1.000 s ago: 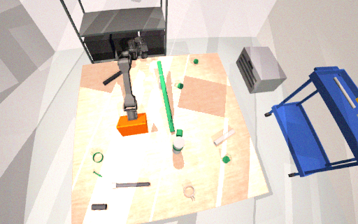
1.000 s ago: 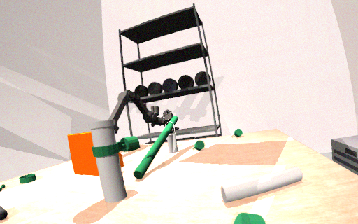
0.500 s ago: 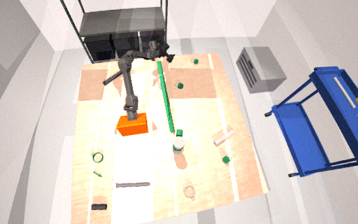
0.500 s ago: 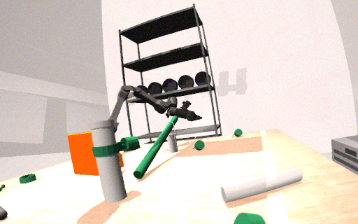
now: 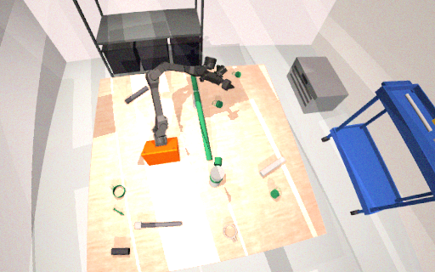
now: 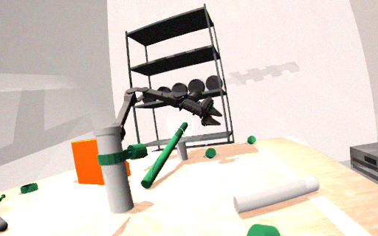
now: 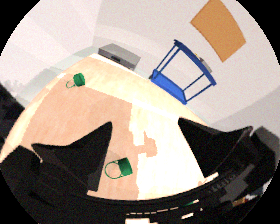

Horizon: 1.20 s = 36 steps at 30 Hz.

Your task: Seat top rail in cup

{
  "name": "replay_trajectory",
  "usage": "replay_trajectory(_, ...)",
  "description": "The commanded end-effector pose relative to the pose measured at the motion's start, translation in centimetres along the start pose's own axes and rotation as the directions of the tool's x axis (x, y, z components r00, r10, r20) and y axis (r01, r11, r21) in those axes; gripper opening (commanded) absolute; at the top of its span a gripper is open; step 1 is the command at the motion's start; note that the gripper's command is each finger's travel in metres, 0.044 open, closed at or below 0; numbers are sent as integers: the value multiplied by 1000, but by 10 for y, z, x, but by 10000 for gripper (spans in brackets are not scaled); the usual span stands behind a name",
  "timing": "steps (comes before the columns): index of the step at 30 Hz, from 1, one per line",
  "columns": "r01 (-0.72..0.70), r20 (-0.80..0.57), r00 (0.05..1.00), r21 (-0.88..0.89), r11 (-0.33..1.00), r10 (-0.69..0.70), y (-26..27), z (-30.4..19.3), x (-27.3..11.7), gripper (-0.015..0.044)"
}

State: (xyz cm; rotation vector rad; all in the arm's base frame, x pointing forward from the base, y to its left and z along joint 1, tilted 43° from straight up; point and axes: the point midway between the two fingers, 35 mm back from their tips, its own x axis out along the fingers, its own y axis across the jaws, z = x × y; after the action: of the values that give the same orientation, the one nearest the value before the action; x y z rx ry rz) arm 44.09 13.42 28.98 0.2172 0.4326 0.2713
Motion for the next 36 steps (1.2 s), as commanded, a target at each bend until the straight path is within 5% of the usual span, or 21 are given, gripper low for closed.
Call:
replay_trajectory(1,54,-146,987,-52,997,-61,-57,-30,-1,440)
replay_trajectory(8,88,-399,912,-41,995,-97,-157,-91,-35,440)
replay_trajectory(15,58,-551,834,113,992,14,-218,-150,-99,440)
replay_trajectory(26,-34,-395,883,486,873,254,-241,-194,-199,440)
replay_trajectory(32,-41,-390,885,477,878,254,-243,-195,-200,440)
replay_trajectory(36,-116,-406,884,288,951,231,-265,-206,-194,440)
